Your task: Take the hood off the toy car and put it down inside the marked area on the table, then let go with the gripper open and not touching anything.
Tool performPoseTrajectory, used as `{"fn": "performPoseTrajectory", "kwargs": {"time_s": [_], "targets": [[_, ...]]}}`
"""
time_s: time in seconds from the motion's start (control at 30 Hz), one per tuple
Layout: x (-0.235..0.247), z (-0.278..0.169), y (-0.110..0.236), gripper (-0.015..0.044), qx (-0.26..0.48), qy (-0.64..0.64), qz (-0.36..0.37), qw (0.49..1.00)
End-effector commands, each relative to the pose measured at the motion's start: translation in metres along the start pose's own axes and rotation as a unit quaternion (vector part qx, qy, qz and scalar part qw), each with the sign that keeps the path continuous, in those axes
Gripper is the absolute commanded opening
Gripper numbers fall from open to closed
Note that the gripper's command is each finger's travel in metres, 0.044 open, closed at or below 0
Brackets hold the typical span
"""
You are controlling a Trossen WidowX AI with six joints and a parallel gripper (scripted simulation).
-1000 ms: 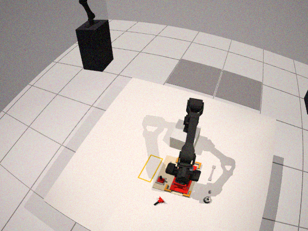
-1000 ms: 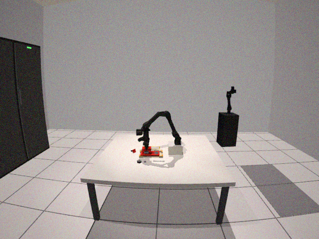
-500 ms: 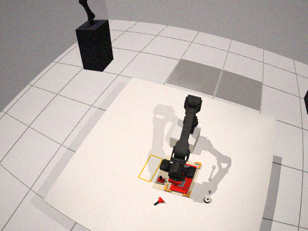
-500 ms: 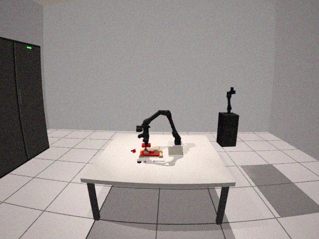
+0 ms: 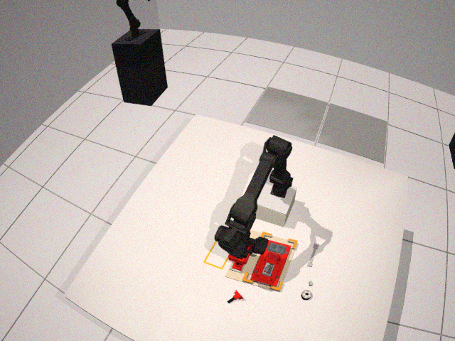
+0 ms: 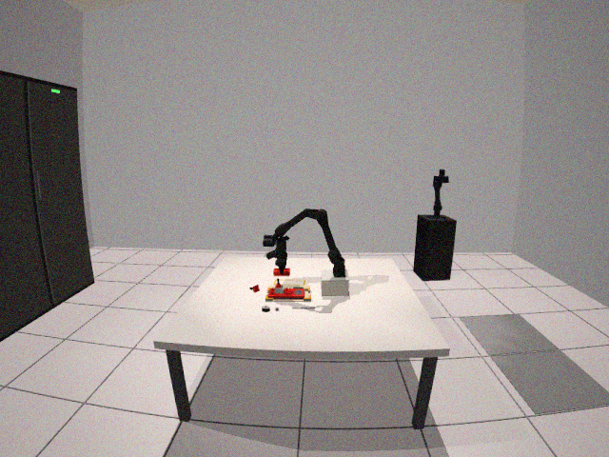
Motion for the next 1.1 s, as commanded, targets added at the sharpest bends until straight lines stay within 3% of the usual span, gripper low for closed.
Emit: {"fn": "performPoseTrajectory", "kwargs": {"time_s": [0.0, 0.5, 1.07], "targets": [[-0.02, -0.012, 0.001, 0.0, -0.002, 0.001, 0.001, 1.0], [-0.082, -0.065, 0.004, 0.0, -0.002, 0.002, 0.0, 1.0], [-0.086, -0.067, -0.007, 0.0, -0.002, 0.002, 0.0, 1.0]]}}
Point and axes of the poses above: the point midway between the two fingers, 35 mm back from their tips, its own y axis back along the fingers, its own x axis across the jaws, z = x × y, the point moved 10 cm from there along y, back along the fingers, and after that the axes turned 15 degrees about y, right-handed, at the moved point
